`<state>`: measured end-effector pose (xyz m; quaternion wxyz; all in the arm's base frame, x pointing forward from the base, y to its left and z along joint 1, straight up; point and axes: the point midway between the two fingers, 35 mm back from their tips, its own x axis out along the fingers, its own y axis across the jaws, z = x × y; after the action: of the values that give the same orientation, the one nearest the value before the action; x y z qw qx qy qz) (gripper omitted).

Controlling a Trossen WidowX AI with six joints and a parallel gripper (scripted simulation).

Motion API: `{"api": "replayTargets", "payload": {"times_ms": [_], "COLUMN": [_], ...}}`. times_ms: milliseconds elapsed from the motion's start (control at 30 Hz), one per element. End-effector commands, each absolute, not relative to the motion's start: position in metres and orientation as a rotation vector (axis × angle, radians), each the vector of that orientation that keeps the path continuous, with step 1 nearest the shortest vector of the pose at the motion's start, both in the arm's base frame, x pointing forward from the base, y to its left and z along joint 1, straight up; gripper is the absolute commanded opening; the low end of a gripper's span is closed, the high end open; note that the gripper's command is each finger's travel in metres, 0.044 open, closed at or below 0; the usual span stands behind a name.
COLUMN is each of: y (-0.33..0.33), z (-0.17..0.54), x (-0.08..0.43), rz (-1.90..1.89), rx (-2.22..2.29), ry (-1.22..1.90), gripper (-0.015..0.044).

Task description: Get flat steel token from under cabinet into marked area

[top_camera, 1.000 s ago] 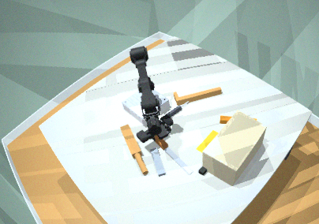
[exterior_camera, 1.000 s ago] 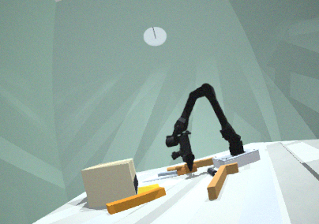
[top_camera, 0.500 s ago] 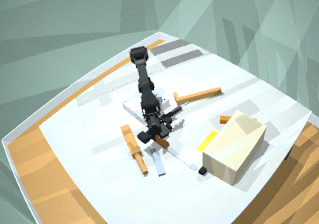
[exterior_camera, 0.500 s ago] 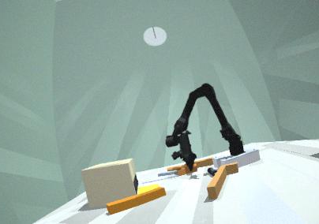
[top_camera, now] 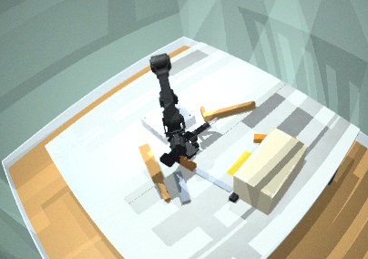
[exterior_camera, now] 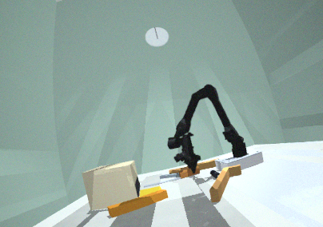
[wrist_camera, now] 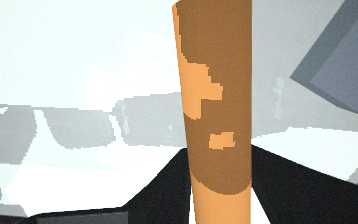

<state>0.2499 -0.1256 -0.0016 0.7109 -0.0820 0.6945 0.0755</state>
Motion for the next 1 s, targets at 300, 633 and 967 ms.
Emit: {"api": "replayTargets", "payload": {"times_ms": [300,633,967], "y": [-0.1253,-0.1253,-0.1258], "z": [-0.0015,-0.0023,-0.0041], "x": [0.2501,0.2500,0.2494], "rz": [0.197,0.199,0.199], "rx": [-0.212,-0.214,-0.213], "ry": [1.538,1.536,1.536], "gripper": [0.0131,0.0270,0.0270]}}
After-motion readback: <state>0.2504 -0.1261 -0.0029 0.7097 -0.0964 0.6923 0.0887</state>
